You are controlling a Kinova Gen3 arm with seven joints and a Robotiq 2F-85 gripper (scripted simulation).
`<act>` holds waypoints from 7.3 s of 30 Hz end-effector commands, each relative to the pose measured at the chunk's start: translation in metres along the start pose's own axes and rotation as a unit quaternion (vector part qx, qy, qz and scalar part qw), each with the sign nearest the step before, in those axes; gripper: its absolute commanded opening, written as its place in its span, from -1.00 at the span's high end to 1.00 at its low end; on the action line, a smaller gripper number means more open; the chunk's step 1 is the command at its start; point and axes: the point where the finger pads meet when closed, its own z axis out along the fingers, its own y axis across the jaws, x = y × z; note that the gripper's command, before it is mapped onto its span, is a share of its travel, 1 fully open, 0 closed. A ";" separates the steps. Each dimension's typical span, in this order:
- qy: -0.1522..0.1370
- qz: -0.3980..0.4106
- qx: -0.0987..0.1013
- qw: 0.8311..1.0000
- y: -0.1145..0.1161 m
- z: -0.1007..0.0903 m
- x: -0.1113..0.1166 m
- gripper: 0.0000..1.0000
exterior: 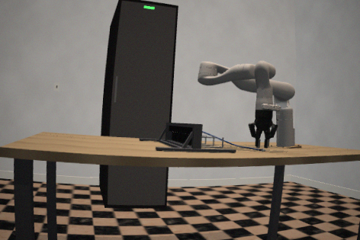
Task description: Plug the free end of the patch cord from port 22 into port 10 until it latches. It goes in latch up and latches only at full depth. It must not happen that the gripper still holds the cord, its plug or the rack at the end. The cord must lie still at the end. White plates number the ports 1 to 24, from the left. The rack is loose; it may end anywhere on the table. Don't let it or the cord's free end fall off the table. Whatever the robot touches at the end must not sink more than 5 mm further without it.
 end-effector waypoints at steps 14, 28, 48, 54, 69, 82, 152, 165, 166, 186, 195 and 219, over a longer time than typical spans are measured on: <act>-0.001 0.000 -0.001 1.000 -0.001 0.006 0.000 0.26; -0.001 0.000 -0.001 1.000 -0.001 0.010 0.000 0.26; -0.001 0.000 -0.001 1.000 -0.001 0.012 0.000 0.26; -0.001 0.000 -0.001 1.000 -0.001 0.012 0.000 0.26; 0.000 0.001 -0.001 1.000 -0.001 0.012 0.000 0.26; 0.000 0.001 -0.001 1.000 -0.001 0.012 0.000 0.26; 0.002 0.001 0.000 1.000 -0.001 0.011 0.001 1.00; 0.002 0.001 0.000 1.000 -0.001 0.008 0.001 1.00; 0.002 0.001 0.000 1.000 -0.001 0.007 0.001 1.00; 0.002 0.001 0.000 1.000 -0.001 -0.017 0.001 1.00; 0.002 0.001 0.000 1.000 -0.001 -0.033 0.001 1.00; 0.003 0.001 0.000 1.000 -0.001 -0.048 0.002 1.00</act>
